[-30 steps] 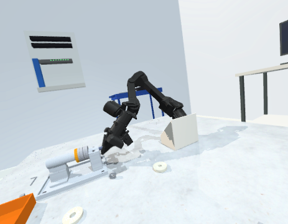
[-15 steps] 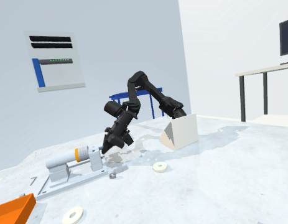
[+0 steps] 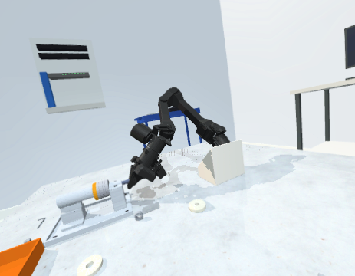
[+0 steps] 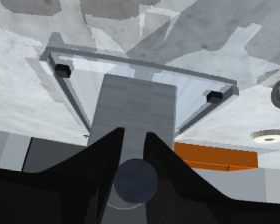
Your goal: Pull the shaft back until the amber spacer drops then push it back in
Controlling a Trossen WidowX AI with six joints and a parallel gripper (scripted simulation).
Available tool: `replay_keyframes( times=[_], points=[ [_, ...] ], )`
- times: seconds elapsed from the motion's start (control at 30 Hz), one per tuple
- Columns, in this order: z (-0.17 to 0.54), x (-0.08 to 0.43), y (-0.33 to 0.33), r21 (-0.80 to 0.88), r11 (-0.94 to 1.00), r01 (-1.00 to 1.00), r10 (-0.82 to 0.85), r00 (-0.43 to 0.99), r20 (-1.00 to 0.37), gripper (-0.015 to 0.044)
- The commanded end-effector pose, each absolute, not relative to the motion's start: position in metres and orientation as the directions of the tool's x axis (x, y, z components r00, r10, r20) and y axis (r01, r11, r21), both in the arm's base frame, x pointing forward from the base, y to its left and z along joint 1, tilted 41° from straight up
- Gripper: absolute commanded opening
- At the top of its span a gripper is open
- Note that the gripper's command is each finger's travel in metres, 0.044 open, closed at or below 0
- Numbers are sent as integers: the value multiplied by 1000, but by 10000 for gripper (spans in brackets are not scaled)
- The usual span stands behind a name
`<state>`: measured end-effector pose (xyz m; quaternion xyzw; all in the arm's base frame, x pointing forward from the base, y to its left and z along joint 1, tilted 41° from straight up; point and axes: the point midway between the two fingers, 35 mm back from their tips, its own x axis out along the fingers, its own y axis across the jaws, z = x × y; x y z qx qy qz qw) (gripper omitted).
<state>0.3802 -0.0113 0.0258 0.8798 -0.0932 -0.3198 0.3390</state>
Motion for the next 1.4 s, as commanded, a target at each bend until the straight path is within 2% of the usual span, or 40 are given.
replay_keyframes(
  times=[0.0, 1.37],
  points=[
    [24, 376, -12, 658, -751, 57, -382, 775, -503, 0],
    [24, 370, -13, 658, -751, 57, -382, 775, -503, 0]
  ],
)
